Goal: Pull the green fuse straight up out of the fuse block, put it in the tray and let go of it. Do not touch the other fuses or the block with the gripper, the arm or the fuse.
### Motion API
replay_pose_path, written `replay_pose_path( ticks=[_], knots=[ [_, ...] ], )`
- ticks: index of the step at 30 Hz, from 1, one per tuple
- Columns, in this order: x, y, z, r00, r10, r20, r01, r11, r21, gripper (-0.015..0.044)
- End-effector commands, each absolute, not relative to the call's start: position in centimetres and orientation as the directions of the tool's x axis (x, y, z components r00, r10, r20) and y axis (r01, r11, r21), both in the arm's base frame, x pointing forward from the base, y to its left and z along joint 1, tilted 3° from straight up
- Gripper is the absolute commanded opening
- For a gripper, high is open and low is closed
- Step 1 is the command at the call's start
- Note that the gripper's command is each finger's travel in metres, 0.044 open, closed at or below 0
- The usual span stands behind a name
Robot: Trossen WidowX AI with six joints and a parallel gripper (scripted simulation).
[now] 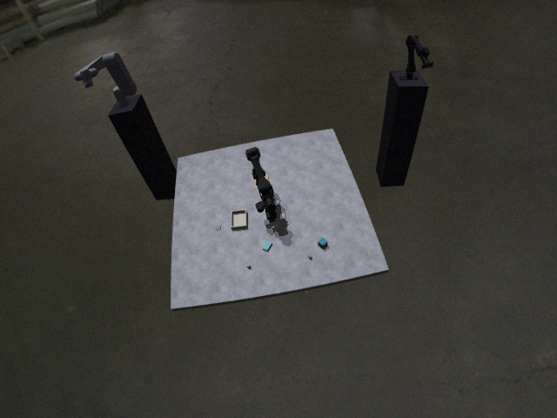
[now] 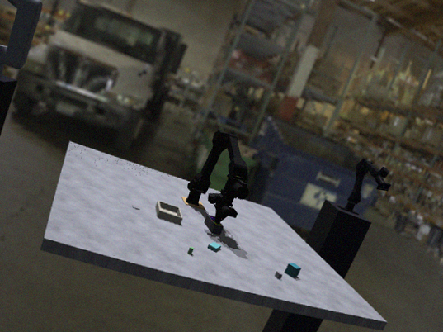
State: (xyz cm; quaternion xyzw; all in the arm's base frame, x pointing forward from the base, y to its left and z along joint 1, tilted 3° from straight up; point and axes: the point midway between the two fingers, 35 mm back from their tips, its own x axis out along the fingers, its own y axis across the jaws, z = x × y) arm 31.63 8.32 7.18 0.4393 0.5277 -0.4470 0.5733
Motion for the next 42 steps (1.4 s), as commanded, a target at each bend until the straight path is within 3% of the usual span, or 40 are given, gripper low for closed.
replay_pose_path(
  ticks=[1, 42],
  knots=[
    [31.6, 8.3, 7.3, 0.043, -0.049, -0.998, 0.976, 0.214, 0.032, 0.0],
    [31.6, 8.5, 9.3, 0.042, -0.047, -0.998, 0.976, 0.216, 0.03, 0.0]
  ],
)
